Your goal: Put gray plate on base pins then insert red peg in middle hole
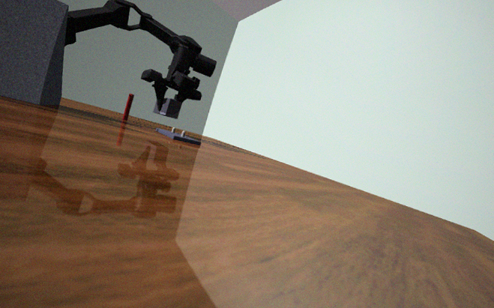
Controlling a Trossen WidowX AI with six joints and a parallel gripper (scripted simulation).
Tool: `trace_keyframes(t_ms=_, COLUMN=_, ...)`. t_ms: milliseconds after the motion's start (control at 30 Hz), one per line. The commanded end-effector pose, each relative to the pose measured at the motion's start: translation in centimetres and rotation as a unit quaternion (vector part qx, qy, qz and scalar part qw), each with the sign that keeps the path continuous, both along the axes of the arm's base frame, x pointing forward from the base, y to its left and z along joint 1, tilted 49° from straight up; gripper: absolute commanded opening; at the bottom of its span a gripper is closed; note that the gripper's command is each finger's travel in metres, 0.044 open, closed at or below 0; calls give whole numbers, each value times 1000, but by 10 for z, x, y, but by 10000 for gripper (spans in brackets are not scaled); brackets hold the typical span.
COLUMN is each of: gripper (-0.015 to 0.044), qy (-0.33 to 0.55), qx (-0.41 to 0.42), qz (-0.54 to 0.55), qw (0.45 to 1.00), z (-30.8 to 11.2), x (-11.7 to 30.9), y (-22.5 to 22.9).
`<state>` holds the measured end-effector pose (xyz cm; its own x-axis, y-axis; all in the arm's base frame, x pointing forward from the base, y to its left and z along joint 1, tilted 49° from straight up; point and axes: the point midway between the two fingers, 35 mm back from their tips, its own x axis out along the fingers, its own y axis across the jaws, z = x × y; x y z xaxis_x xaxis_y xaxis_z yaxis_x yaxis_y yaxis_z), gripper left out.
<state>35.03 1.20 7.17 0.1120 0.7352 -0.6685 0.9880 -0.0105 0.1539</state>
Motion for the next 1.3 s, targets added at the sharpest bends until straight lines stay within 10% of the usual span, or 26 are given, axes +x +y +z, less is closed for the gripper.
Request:
trace_keyframes(t_ms=0, gripper=0, qy=-3, qx=-3, qz=1, qw=1000, z=8, x=1, y=-9)
trace_keyframes(t_ms=1267, gripper=0, qy=3, qx=1, qz=-3, qw=1000, z=25, x=-7, y=-73)
